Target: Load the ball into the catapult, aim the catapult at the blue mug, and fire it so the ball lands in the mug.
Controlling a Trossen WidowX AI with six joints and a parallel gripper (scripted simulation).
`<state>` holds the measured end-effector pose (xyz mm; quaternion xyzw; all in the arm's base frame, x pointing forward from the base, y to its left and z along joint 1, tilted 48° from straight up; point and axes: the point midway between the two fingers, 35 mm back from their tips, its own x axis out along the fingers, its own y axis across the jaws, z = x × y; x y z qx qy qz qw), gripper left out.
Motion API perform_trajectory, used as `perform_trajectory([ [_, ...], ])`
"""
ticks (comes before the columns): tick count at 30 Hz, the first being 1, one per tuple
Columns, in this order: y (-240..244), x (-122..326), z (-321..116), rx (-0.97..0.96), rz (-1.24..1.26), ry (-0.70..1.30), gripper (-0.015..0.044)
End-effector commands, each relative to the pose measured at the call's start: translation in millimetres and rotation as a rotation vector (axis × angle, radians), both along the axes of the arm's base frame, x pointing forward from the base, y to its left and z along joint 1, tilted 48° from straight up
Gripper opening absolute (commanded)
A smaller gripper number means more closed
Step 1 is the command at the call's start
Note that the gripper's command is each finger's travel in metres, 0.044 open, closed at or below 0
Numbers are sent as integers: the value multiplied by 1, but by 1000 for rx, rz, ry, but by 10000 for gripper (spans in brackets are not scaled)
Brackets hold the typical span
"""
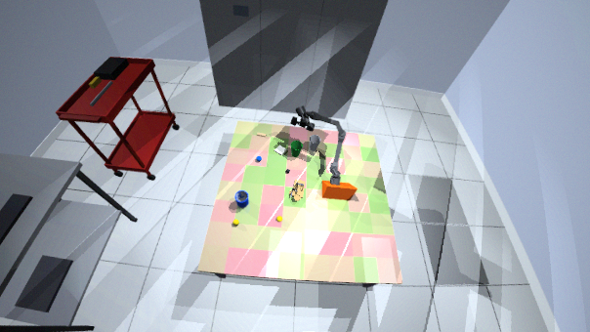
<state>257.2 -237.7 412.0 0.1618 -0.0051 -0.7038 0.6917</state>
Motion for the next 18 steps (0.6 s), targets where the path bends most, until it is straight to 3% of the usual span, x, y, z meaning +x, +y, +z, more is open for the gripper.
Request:
perform_trajectory([
  [1,24,42,-54,100,93,-12,440],
  [10,106,94,-172,334,197,-30,440],
  [18,192,82,-275,507,162,12,440],
])
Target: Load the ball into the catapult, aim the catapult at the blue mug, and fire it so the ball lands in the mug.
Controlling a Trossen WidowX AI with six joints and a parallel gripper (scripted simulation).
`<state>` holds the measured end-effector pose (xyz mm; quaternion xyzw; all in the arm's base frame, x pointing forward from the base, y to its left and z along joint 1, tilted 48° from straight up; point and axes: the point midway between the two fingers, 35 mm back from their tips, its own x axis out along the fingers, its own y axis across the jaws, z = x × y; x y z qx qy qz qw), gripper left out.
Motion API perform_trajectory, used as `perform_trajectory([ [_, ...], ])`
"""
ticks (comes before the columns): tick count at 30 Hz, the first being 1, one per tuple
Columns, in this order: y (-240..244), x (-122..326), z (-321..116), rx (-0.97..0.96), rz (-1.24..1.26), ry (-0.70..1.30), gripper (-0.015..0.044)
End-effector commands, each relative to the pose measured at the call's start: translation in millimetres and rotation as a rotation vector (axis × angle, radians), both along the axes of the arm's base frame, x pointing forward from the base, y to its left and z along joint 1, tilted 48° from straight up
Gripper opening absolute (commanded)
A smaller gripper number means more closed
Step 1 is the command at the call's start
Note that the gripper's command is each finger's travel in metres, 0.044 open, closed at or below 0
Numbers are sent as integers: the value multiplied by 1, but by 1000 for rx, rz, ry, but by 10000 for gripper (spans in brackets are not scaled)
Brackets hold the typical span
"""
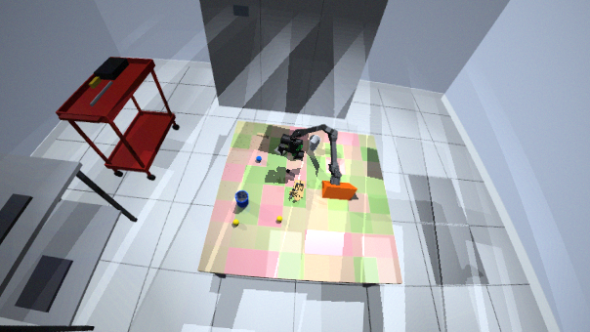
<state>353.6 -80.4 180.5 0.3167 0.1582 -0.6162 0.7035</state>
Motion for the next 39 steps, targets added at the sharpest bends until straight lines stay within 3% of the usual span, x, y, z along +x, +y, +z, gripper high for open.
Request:
perform_trajectory([
  [1,45,-19,-55,73,-33,57,440],
  [8,99,-77,-120,87,-142,142,440],
  [11,104,-95,-127,70,-173,157,440],
  [39,56,-97,-169,70,-173,157,440],
])
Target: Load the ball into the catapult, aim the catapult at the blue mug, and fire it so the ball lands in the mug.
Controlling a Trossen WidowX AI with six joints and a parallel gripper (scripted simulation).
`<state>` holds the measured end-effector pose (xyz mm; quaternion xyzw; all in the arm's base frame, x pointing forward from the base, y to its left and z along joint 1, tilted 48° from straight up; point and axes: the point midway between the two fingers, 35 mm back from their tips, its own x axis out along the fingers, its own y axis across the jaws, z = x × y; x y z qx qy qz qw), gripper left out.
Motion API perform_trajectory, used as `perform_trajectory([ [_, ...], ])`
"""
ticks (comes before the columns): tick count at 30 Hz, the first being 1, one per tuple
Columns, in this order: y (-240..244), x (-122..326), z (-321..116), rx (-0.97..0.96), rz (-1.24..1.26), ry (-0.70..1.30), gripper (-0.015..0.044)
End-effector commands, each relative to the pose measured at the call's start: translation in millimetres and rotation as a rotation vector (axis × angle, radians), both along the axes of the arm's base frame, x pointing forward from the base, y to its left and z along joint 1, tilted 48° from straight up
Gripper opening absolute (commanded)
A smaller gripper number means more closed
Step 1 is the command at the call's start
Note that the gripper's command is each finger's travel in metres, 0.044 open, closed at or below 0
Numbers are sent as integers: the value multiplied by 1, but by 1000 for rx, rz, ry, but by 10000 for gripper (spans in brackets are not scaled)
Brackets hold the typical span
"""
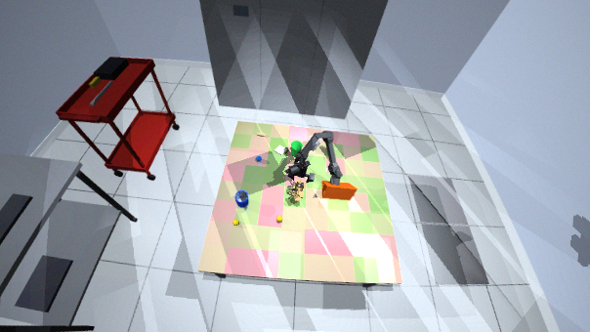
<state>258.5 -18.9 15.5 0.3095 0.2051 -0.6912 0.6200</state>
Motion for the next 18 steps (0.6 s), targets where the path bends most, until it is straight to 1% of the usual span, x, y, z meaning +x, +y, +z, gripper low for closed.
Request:
perform_trajectory([
  [1,-6,-2,-5,-6,5,8,440],
  [18,-27,-4,-23,-9,5,8,440],
])
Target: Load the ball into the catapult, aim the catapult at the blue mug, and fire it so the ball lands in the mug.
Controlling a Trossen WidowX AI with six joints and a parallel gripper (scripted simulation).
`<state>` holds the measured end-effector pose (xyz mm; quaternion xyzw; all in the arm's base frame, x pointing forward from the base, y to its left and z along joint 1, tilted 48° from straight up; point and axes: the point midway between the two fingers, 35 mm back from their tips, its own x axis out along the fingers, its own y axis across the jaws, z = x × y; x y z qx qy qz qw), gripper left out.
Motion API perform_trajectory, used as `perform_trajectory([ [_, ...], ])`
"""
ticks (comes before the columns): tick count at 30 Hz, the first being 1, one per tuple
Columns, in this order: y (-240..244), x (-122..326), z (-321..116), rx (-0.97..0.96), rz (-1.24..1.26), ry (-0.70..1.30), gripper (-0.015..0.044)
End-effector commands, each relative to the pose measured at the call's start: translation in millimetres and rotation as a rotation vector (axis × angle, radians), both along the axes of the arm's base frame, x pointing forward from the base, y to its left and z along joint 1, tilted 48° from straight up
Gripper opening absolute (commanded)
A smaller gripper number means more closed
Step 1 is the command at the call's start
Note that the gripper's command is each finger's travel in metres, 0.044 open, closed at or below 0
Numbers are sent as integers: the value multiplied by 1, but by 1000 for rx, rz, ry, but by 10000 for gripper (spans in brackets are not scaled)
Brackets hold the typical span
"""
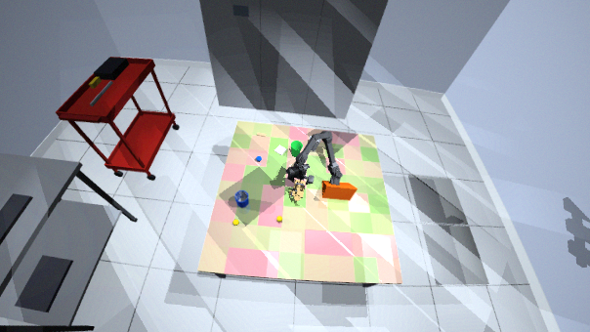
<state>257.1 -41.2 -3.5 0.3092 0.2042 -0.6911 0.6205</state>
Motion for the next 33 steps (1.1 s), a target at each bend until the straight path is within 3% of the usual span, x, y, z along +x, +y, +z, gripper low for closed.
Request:
perform_trajectory([
  [1,-6,-3,-5,-7,4,9,440],
  [8,-11,-4,-8,-8,4,9,440],
  [19,-8,-2,-6,-2,-1,2,151],
  [25,-8,-2,-6,-2,-1,2,111],
  [29,21,0,19,1,-1,6,6],
  [33,29,-1,27,0,-1,7,0],
])
